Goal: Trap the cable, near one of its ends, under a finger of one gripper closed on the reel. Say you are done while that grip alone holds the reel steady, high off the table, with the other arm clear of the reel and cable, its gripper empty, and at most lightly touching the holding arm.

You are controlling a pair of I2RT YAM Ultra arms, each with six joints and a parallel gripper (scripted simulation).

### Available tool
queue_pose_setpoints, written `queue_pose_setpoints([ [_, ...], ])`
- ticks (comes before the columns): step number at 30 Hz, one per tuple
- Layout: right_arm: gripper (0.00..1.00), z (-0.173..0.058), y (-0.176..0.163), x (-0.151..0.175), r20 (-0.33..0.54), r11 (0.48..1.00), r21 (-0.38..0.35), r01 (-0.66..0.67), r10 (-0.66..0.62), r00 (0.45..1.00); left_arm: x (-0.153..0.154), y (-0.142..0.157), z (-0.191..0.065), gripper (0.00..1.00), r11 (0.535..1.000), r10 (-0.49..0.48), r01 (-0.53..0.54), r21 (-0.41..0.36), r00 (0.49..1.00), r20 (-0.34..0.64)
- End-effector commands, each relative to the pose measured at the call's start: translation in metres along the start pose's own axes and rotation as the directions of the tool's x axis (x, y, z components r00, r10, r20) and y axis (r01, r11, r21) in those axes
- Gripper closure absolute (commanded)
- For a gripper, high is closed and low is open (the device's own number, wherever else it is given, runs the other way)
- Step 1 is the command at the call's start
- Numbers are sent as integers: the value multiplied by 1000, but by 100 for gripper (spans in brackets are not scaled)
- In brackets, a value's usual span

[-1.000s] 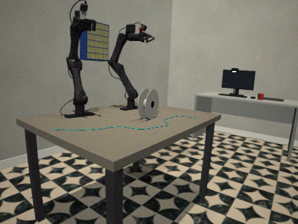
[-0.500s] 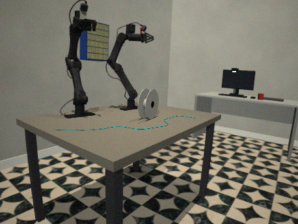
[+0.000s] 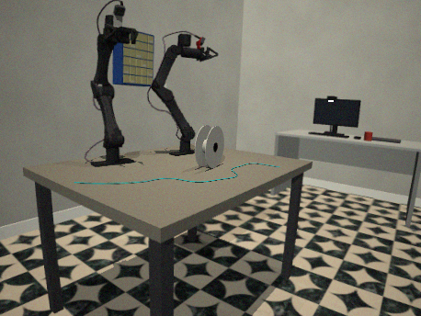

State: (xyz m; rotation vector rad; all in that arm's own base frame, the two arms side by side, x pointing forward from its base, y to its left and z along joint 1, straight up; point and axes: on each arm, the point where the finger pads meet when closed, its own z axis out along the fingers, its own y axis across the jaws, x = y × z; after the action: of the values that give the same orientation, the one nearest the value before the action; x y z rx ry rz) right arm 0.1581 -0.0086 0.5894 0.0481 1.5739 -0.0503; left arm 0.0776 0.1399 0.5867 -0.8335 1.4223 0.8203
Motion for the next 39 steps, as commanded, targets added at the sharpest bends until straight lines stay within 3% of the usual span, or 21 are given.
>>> queue_pose_setpoints([
  [1,0,1,2,-3,1,1000,-15,-7,7,1000,-14,16,-12,0,995,3,3,-104,998,59],
  [4,0,1,3,-3,1,1000,-24,-7,7,1000,-14,30,-15,0,980,7,4,-198,998,59],
  [6,0,1,3,-3,1,1000,-24,-7,7,1000,-14,30,-15,0,980,7,4,-198,998,59],
  [13,0,1,6,-3,1,999,-43,-7,7,1000,-14,57,-23,0,924,16,7,-382,998,57],
  [20,0,1,9,-3,1,998,-57,-7,7,1000,-14,74,-32,0,867,21,9,-497,998,54],
  [29,0,0,10,-3,1,998,-64,-7,7,1000,-14,82,-36,0,837,23,10,-547,998,53],
  [39,0,1,10,-2,1,998,-67,-7,7,1000,-14,82,-36,0,836,22,10,-549,998,52],
])
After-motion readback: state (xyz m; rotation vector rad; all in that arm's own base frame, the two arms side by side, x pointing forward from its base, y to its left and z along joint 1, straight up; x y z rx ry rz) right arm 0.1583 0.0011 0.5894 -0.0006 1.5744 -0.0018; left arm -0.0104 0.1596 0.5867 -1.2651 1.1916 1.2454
